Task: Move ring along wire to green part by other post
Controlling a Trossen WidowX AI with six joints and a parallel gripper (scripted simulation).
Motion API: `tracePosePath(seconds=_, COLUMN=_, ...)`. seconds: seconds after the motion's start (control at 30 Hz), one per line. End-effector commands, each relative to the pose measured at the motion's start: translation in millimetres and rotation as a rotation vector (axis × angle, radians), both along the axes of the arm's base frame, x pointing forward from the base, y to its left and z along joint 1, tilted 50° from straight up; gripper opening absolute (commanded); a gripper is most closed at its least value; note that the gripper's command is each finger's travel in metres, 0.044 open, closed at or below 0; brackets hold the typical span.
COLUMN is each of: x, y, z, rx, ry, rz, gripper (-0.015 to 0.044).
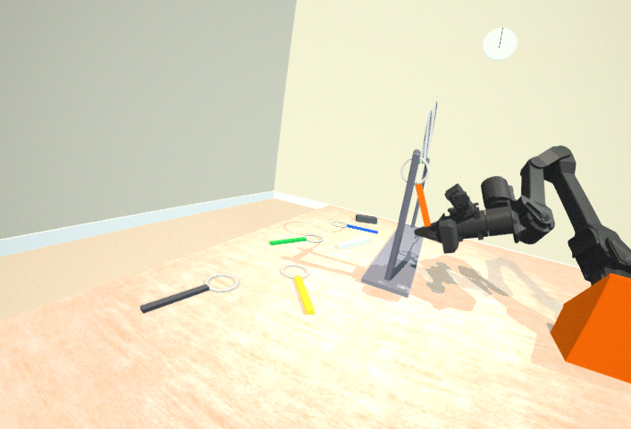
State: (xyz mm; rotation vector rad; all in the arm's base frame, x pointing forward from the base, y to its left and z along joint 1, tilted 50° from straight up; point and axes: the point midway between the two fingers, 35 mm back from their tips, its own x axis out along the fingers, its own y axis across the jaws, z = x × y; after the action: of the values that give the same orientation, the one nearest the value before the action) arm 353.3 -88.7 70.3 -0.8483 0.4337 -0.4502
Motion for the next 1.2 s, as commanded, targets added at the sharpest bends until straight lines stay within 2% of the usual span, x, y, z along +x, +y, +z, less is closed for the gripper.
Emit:
tracePosePath(seconds=0.0, x=-0.1, y=-0.2, z=-1.0, rx=-0.002, ry=0.003, rz=0.006, gripper=-0.015)
tracePosePath(seconds=0.47, x=-0.1, y=-0.2, z=-1.0, rx=-0.002, ry=0.003, rz=0.006, gripper=-0.015)
tracePosePath(seconds=0.87, x=-1.5, y=1.0, z=0.0, rx=0.001, ry=-0.001, rz=0.003, gripper=0.016)
tracePosePath(seconds=1.17, x=-28.2, y=19.8, z=5.9, rx=0.0, ry=0.003, rz=0.005, gripper=0.016)
